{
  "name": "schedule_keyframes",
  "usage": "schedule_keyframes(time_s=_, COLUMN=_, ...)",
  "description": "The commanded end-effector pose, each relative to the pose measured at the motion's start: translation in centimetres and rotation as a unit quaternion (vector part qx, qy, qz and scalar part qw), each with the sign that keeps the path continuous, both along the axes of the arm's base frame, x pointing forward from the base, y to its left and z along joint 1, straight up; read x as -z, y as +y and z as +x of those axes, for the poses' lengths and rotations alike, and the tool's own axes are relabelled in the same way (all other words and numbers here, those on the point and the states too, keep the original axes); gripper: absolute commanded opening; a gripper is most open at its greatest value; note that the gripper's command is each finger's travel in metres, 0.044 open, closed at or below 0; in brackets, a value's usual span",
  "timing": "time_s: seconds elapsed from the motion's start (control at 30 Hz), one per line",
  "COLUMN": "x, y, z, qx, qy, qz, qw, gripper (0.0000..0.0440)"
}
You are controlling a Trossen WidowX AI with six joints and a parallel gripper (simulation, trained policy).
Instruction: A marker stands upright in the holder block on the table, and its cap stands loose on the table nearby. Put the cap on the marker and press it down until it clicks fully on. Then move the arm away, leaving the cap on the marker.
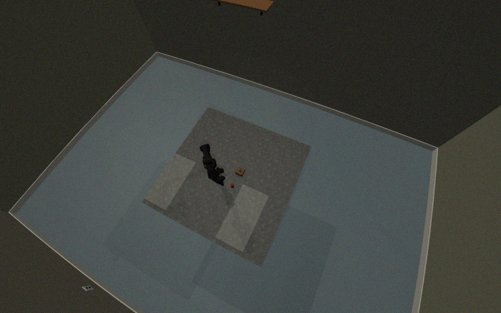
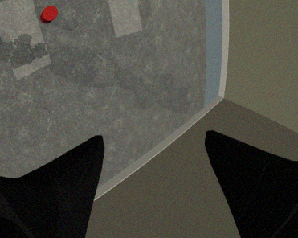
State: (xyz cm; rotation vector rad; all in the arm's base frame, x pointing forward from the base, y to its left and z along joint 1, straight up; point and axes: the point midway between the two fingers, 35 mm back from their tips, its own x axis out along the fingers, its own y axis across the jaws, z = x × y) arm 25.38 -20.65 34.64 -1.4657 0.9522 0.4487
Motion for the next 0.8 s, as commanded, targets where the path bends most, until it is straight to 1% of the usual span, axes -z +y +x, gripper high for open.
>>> schedule_keyframes(time_s=0.0, x=1.2, y=0.1, z=0.5, qx=-0.001, qy=0.019, qz=0.015, qw=1.000, gripper=0.0316)
schedule_keyframes(time_s=0.77, x=7.9, y=0.9, z=3.2, qx=-0.012, qy=0.125, qz=0.080, qw=0.989, gripper=0.0316)
